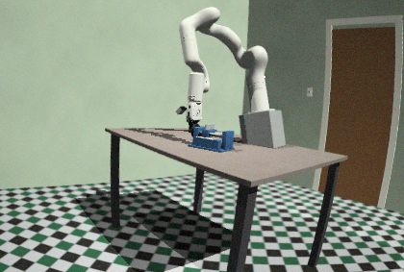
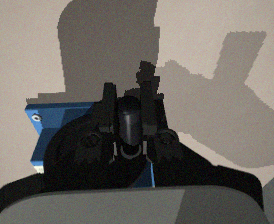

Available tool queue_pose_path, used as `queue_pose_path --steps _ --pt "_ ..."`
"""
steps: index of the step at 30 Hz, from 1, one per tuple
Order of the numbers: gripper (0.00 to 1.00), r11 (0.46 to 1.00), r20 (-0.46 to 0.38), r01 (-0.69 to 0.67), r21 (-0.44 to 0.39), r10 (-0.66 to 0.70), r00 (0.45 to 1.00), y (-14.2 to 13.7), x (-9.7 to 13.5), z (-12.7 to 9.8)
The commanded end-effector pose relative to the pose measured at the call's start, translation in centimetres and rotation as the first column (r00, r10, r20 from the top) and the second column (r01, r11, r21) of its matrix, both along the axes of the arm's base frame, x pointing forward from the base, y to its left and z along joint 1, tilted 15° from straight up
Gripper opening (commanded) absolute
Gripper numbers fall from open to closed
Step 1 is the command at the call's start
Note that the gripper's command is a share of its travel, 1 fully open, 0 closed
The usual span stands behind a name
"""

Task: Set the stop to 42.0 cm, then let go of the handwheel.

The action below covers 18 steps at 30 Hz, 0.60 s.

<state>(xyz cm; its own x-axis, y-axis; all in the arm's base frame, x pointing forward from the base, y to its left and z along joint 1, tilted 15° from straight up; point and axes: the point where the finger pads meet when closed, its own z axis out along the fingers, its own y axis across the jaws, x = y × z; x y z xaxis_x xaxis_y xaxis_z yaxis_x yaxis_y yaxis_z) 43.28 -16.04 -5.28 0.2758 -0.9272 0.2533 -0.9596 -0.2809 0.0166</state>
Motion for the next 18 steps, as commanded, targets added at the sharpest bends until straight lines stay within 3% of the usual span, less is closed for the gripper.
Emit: queue_pose_path --steps 1,18 --pt "0.06 1.0 0.0 -0.001 0.0 0.001 1.0 0.2 0.1 0.6" --pt "0.06 1.0 0.0 -0.001 0.0 0.001 1.0 0.9 1.3 2.1"
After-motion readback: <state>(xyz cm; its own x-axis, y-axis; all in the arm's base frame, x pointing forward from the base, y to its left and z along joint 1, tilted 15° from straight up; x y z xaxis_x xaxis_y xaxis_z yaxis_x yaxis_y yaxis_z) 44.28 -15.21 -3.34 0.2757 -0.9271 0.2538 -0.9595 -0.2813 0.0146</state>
